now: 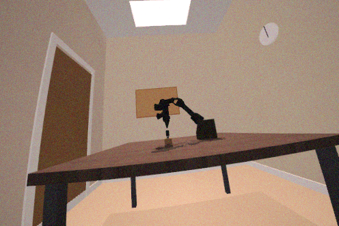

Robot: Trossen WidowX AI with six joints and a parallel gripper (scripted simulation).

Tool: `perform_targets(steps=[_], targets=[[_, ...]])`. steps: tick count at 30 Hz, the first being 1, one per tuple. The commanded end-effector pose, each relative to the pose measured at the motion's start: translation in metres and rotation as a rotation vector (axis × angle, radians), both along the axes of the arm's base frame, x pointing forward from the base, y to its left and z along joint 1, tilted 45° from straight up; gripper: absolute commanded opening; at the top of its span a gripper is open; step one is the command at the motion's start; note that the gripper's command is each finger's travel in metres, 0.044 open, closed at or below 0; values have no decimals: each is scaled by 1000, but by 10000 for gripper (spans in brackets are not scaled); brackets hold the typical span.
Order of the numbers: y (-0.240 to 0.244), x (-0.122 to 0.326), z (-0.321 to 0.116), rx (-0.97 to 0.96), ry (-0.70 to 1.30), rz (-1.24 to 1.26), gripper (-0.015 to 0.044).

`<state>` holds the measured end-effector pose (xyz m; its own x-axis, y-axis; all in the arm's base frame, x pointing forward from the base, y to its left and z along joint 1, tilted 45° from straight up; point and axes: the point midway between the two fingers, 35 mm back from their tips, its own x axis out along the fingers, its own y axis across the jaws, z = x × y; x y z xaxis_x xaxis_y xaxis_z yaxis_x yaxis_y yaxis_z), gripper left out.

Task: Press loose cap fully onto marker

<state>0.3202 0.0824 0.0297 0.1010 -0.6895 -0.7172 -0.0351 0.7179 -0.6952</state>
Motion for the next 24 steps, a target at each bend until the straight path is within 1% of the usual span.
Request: perform_targets(steps=[1,18,24], targets=[[-4,0,-4,-5,4,6,0],[-21,3,-20,-6,4,6,0],[-17,4,-18,1,-6,5,0]])
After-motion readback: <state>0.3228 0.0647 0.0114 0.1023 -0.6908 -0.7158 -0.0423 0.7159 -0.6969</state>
